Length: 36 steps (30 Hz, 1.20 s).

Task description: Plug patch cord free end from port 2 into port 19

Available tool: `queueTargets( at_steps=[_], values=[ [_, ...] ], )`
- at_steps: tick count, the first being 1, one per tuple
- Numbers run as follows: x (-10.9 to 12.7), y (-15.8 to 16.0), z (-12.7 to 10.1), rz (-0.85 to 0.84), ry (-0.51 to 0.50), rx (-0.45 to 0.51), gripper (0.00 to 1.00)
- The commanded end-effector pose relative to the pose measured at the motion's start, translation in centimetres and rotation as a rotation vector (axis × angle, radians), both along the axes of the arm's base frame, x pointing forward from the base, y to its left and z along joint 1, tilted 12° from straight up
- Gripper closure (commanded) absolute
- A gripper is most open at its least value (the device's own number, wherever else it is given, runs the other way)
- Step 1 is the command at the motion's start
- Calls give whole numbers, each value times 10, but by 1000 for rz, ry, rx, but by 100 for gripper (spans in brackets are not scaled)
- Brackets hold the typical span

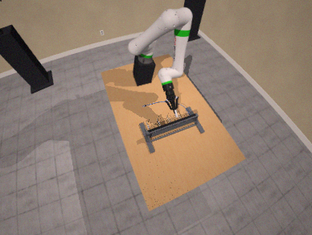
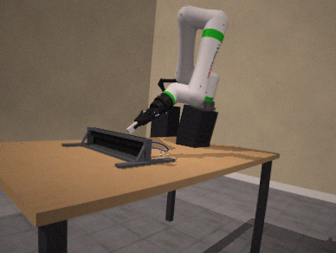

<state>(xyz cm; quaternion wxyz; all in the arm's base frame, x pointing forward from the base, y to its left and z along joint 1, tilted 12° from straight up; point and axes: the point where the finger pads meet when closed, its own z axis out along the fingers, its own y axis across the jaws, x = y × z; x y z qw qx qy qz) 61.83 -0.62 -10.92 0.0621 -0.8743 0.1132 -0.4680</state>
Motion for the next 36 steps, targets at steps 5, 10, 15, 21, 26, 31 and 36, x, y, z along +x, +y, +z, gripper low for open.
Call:
queueTargets(
  at_steps=[5,10,15,21,26,31,36],
  values=[
    [0,0,0,0,0,0,100],
    [0,0,0,0,0,0,100],
    [0,0,0,0,0,0,100],
    [0,0,0,0,0,0,100],
    [0,0,0,0,0,0,100],
    [-5,0,4,0,0,0,100],
    [-31,0,21,0,0,0,100]
  ],
)
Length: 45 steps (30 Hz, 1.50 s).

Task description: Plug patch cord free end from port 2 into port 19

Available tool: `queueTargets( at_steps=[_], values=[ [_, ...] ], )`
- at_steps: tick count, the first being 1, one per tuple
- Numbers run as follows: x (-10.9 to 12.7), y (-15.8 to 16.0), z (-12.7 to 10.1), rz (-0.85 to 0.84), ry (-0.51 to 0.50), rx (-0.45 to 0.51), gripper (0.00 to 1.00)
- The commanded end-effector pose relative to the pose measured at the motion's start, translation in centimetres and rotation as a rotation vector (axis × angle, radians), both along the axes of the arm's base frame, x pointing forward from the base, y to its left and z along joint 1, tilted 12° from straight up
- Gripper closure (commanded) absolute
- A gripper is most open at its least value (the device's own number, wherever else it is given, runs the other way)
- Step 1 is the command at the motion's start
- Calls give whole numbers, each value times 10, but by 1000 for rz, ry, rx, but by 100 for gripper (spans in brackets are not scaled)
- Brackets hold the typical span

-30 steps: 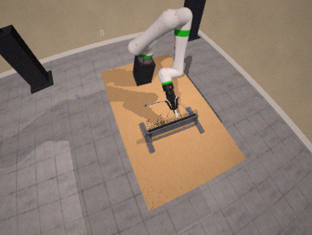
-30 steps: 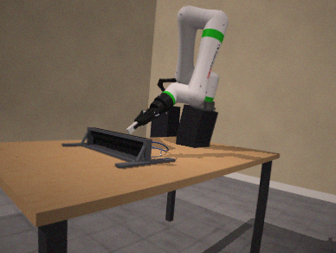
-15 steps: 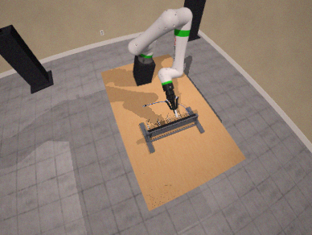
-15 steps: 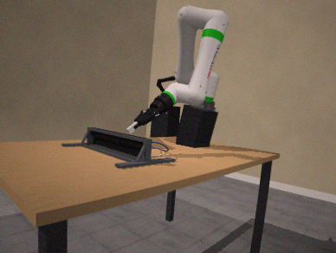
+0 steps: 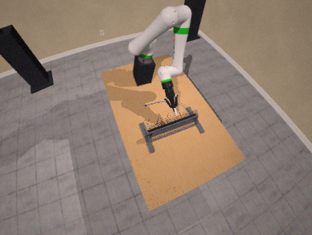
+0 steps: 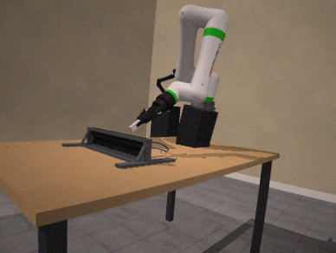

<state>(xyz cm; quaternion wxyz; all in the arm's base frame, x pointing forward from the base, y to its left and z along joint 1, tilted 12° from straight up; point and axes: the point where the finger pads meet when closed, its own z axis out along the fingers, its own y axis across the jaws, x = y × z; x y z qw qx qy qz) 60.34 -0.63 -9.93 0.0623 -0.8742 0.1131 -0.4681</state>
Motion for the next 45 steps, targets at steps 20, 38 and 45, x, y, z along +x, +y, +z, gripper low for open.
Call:
queueTargets(
  at_steps=[20,38,45],
  values=[
    [-101,0,68,0,0,0,100],
    [-105,-26,62,0,0,0,100],
    [-110,-57,55,0,0,0,100]
  ],
)
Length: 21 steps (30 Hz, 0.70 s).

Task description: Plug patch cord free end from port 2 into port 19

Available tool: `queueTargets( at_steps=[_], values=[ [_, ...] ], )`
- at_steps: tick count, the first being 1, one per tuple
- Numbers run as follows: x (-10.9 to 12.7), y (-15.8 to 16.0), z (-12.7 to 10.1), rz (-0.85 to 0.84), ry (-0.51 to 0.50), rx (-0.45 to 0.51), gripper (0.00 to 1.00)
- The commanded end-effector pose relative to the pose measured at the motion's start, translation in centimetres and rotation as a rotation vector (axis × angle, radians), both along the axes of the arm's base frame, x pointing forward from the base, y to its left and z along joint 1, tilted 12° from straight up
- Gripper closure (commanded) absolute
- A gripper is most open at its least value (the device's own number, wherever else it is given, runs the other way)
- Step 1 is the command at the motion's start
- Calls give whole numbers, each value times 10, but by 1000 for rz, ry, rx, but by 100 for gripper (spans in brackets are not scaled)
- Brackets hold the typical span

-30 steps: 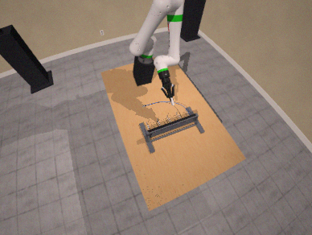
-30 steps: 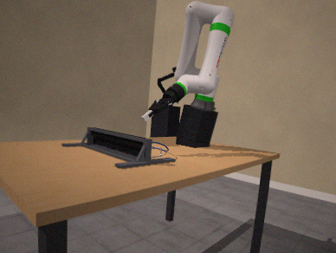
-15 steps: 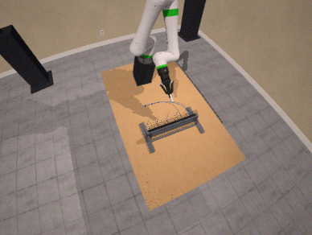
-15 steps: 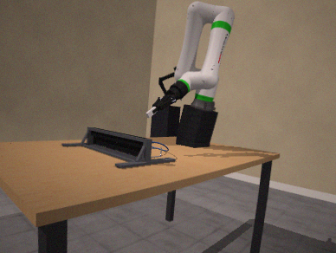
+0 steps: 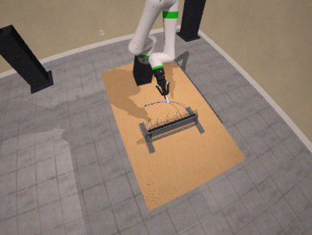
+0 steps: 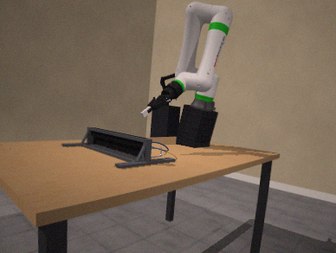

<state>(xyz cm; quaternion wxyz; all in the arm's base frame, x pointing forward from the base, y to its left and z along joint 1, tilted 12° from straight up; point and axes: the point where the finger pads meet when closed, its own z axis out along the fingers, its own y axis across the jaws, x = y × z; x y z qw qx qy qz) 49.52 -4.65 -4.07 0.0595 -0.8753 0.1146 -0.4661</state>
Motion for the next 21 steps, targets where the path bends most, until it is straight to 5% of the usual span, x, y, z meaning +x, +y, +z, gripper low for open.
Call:
queueTargets(
  at_steps=[1,21],
  values=[
    [-2,-22,-4,4,-5,3,100],
    [-7,-57,-12,4,-5,3,100]
  ],
)
